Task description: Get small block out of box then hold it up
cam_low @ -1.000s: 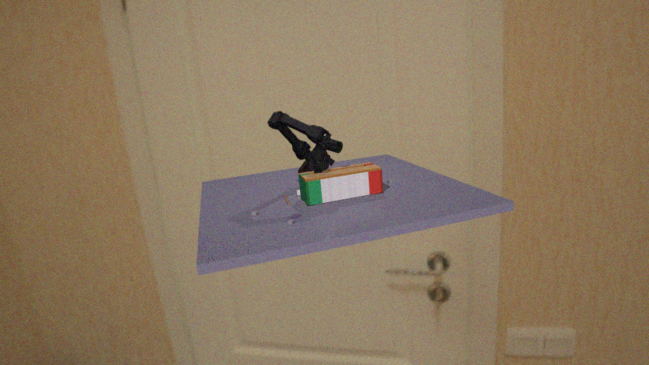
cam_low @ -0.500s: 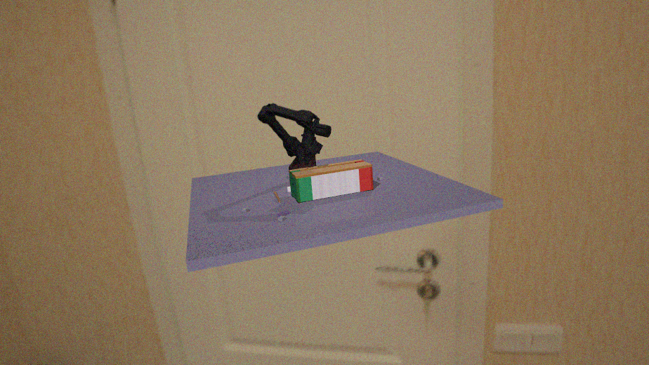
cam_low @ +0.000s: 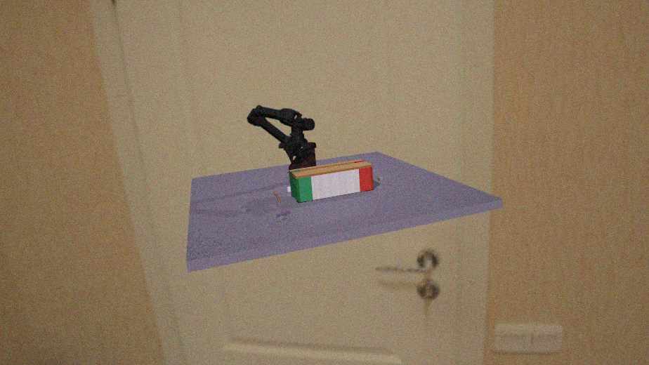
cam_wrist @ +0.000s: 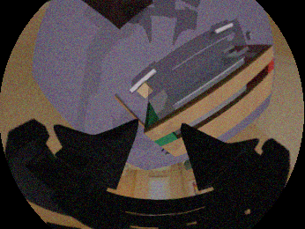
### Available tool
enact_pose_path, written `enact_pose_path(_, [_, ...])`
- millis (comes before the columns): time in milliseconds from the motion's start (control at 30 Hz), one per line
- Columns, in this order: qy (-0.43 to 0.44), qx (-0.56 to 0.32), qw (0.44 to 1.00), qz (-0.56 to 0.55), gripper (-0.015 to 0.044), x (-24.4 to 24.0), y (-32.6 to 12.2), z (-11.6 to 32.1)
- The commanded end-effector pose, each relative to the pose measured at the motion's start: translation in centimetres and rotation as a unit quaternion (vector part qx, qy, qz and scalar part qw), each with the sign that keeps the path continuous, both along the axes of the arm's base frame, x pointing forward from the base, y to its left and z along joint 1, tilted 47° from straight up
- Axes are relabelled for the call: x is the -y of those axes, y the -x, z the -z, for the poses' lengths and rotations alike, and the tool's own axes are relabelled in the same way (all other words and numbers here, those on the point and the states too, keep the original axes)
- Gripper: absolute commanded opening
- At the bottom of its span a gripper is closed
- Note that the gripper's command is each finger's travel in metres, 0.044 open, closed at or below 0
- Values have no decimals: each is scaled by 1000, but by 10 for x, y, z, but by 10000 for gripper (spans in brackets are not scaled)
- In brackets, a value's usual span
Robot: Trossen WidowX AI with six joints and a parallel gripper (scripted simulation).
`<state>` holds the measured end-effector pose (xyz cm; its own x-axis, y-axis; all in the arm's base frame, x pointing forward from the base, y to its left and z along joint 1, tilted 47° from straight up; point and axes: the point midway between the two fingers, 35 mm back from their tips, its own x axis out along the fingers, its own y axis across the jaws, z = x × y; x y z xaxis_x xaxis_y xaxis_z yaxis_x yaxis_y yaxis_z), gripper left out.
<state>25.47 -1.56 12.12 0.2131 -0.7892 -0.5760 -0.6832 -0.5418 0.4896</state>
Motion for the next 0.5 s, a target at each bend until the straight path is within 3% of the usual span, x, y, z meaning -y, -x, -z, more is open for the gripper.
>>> enact_pose_path(0, [29, -150, 962, -227, 285, 10, 17, -16])
enact_pose_path(167, [65, -201, 925, -315, 285, 14, 22, -21])
enact_pose_path(467, [67, -203, 923, -319, 285, 14, 22, -22])
